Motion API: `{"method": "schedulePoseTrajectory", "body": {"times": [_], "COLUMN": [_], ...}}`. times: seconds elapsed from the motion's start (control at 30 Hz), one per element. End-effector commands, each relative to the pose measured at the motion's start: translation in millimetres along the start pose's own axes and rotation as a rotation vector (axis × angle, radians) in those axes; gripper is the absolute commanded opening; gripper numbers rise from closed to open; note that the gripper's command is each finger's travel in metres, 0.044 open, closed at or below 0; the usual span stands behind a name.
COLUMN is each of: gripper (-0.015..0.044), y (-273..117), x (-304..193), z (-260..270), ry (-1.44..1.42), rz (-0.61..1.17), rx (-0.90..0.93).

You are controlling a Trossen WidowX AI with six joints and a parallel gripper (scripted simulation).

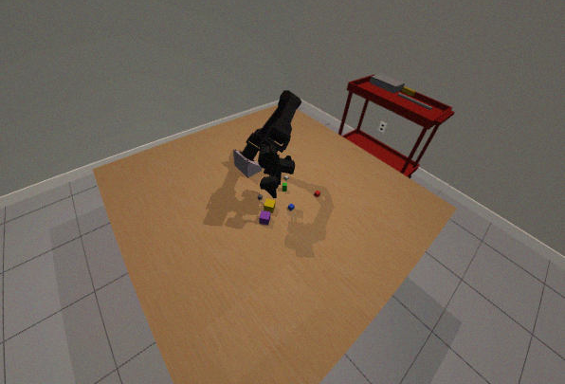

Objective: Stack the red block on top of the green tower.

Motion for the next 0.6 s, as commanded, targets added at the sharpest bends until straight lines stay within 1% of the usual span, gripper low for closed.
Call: {"method": "schedulePoseTrajectory", "body": {"times": [0.0,0.27,0.57], "gripper": [0.044,0.044,0.044], "y": [12.0,39.0,67.1], "x": [30.3,91.5,150.3], "z": [8.5,38.1,86.1], "ry": [0.07,0.241,0.422], "rz": [0.04,0.126,0.227], "rx": [0.033,0.088,0.121]}}
Point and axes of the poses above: the point midway between the two fingers, 35 mm back from their tips, its own y axis out along the fingers, its own z axis across the jaws, x = y × z, the point moved 9 cm from there along -y, back along the fingers, and after that the axes turned 1 degree about -y, right-handed, at the moved point
